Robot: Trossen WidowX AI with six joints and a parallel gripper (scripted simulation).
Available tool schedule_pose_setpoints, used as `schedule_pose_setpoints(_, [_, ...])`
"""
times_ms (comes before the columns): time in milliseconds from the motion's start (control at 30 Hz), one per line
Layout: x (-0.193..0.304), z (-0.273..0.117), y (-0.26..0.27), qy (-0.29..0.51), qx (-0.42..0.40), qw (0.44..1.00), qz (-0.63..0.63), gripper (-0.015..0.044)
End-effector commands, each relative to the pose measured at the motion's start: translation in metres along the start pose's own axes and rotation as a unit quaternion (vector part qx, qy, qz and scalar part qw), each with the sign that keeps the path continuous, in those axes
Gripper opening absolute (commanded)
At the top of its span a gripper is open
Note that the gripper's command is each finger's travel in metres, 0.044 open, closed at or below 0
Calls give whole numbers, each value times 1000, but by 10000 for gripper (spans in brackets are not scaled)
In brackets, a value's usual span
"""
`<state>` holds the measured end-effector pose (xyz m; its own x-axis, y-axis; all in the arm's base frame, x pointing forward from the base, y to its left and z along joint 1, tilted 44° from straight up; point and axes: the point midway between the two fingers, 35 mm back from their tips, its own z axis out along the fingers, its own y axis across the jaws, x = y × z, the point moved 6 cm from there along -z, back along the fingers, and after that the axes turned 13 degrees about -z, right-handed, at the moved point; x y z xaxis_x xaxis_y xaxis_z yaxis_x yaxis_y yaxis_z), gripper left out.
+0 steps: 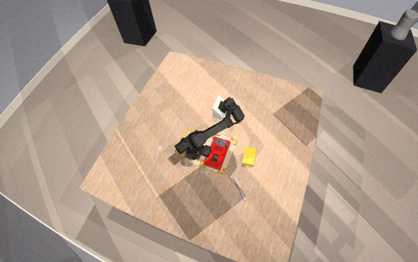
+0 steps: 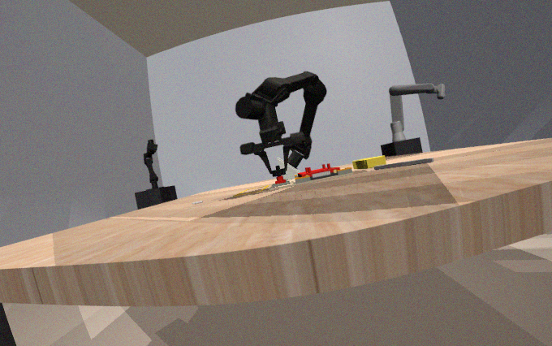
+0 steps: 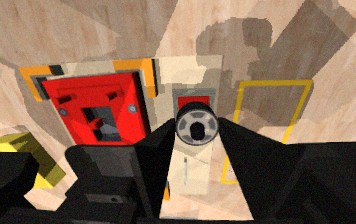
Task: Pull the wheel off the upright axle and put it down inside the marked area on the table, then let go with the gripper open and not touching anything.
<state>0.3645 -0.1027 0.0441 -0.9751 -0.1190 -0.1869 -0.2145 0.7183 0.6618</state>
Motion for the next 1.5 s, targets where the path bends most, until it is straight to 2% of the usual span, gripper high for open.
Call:
schedule_pose_setpoints(0, [2, -12, -2, -5, 5, 1000, 4, 0])
schedule_pose_setpoints(1467, [2, -27, -2, -4, 4, 1000, 6, 0])
